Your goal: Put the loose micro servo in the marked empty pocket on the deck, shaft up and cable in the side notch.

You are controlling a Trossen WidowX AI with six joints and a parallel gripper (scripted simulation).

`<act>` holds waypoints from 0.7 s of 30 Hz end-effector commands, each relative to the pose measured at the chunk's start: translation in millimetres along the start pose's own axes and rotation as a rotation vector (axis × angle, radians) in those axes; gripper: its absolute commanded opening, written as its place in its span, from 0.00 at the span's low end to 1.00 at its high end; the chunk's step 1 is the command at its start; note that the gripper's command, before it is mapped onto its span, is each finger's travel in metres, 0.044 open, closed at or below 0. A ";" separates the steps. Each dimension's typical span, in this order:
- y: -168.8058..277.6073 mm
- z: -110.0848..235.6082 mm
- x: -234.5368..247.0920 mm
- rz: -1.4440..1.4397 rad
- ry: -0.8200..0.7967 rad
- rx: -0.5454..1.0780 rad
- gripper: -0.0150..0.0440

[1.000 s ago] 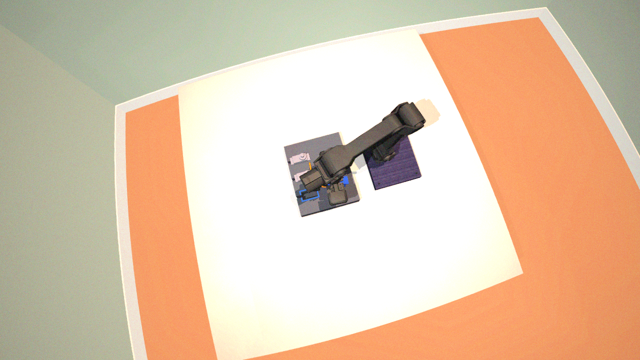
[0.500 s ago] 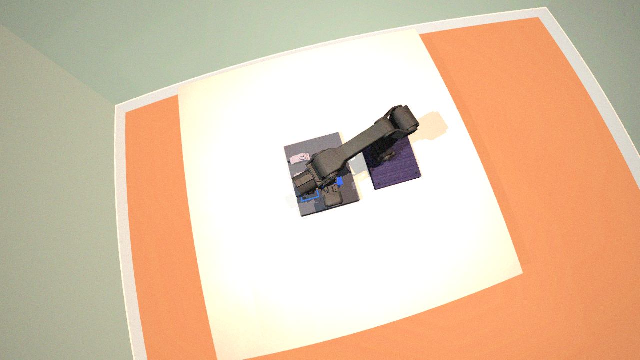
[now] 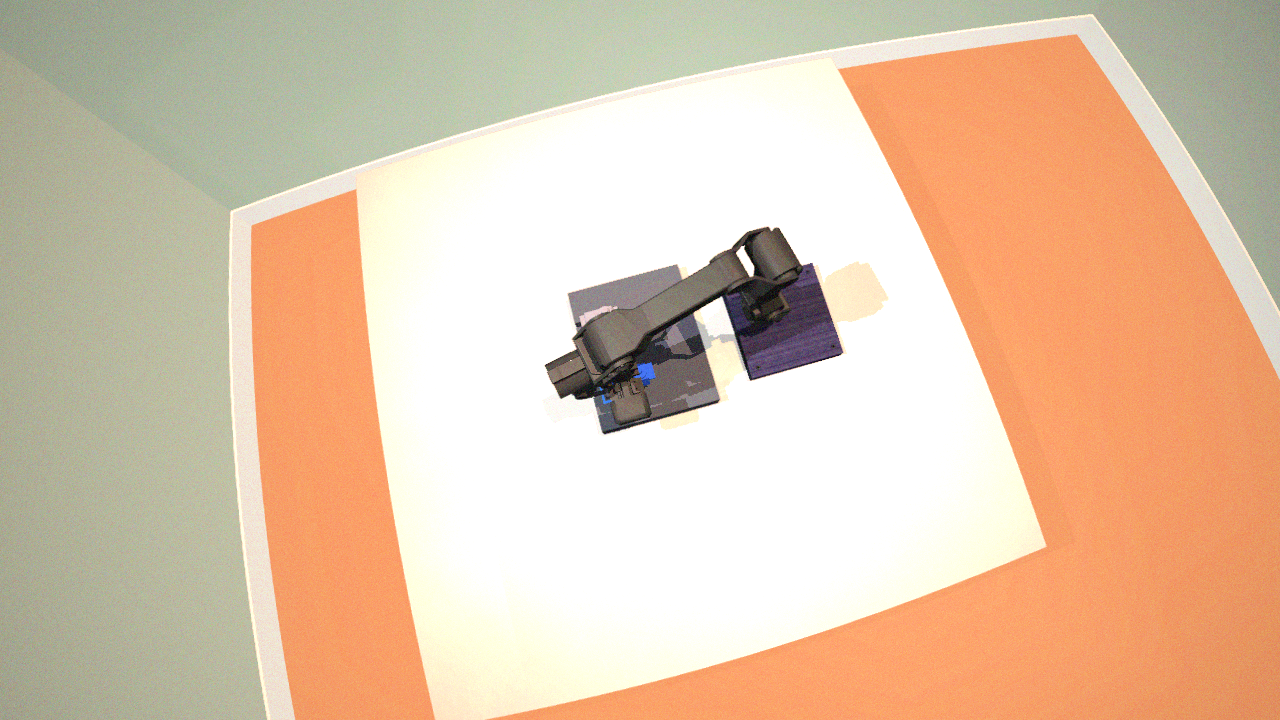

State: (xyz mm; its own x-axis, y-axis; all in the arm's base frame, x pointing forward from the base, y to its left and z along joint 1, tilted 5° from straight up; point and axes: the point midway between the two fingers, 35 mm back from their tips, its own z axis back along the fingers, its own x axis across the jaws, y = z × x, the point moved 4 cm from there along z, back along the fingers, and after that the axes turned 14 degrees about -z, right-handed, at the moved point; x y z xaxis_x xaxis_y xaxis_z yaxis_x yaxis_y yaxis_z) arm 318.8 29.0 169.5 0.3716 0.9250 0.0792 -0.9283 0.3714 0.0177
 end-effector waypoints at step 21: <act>-30.4 -8.9 7.8 0.002 -0.011 -0.016 0.25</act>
State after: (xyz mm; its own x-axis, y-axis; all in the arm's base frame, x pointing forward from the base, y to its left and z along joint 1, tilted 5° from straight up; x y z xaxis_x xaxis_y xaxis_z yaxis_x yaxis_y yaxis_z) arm 350.3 24.7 165.2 0.3723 0.9240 0.0873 -0.9275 0.3738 -0.0005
